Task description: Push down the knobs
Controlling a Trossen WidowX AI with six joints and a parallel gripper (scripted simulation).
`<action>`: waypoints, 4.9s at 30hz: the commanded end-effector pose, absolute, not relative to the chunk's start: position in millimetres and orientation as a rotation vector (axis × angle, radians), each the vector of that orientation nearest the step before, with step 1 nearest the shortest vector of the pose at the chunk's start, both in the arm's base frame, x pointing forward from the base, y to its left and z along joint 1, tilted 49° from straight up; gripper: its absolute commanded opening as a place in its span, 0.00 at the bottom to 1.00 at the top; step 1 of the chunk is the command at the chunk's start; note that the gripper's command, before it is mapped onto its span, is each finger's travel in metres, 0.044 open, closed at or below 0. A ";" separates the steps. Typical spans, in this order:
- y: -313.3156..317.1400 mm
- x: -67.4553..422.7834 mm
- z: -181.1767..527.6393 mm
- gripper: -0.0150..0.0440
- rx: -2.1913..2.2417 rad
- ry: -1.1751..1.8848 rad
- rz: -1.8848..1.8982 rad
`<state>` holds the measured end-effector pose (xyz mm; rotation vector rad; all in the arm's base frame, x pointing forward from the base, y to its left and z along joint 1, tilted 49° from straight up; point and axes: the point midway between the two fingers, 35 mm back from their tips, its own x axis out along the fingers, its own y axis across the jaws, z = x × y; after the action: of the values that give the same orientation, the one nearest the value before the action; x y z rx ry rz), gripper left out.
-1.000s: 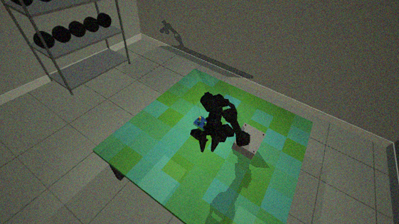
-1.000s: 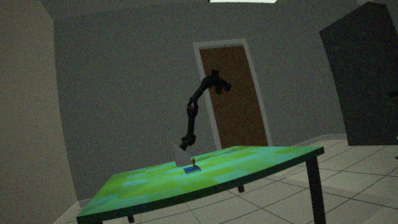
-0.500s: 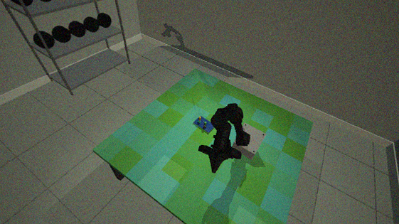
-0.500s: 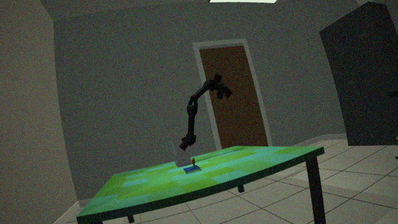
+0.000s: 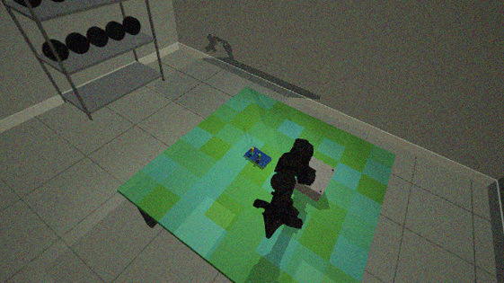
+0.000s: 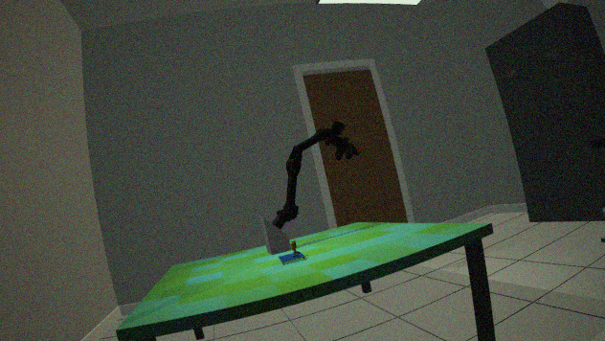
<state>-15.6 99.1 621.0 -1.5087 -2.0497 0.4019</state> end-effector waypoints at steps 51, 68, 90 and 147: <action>276.1 86.1 466.0 0.25 -1.772 -1.034 1.195; 288.7 159.0 400.8 0.25 -1.687 -0.567 1.318; 267.4 248.5 312.6 0.25 -1.410 0.021 1.362; 85.8 338.9 99.4 0.25 -0.034 1.269 0.933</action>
<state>342.0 93.6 110.7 -0.1227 1.2144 0.9650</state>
